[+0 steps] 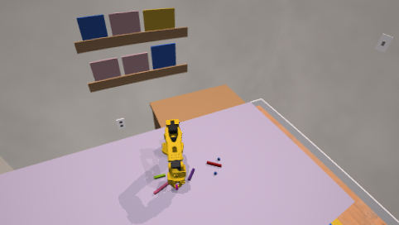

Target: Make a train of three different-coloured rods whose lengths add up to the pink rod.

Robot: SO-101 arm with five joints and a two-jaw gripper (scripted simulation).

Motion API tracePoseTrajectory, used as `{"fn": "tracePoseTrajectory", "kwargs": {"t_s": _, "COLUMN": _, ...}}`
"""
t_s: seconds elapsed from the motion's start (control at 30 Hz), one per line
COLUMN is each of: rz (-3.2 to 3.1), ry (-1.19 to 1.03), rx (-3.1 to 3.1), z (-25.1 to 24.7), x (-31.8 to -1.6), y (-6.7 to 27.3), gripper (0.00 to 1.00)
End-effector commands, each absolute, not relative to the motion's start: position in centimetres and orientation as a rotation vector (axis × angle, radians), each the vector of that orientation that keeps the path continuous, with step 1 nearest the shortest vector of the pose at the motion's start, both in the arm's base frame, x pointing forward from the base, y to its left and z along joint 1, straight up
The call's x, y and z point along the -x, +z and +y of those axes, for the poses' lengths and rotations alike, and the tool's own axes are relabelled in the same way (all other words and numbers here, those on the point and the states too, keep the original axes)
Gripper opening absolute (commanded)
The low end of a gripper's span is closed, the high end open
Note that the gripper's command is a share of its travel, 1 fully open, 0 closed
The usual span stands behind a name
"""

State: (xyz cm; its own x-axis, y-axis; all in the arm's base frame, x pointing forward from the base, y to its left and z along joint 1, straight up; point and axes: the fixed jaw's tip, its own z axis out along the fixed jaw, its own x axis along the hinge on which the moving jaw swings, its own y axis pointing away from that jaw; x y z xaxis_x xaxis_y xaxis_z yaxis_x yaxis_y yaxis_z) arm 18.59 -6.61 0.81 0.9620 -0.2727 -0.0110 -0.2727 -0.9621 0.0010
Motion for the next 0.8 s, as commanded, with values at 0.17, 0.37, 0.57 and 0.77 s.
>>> {"fn": "tracePoseTrajectory", "kwargs": {"t_s": 0.17, "rz": 0.433, "ry": -0.161, "rx": 3.124, "z": -7.0, "x": -20.1, "y": 4.4, "gripper": 0.0}}
{"fn": "tracePoseTrajectory", "kwargs": {"t_s": 0.37, "rz": 0.433, "ry": -0.162, "rx": 3.123, "z": -6.8, "x": -20.1, "y": 5.3, "gripper": 0.0}}
{"fn": "tracePoseTrajectory", "kwargs": {"t_s": 0.57, "rz": 0.433, "ry": -0.162, "rx": 3.123, "z": -6.7, "x": -20.0, "y": 6.0, "gripper": 0.0}}
{"fn": "tracePoseTrajectory", "kwargs": {"t_s": 0.77, "rz": 0.434, "ry": -0.162, "rx": 3.123, "z": -6.7, "x": -19.9, "y": 6.1, "gripper": 0.0}}
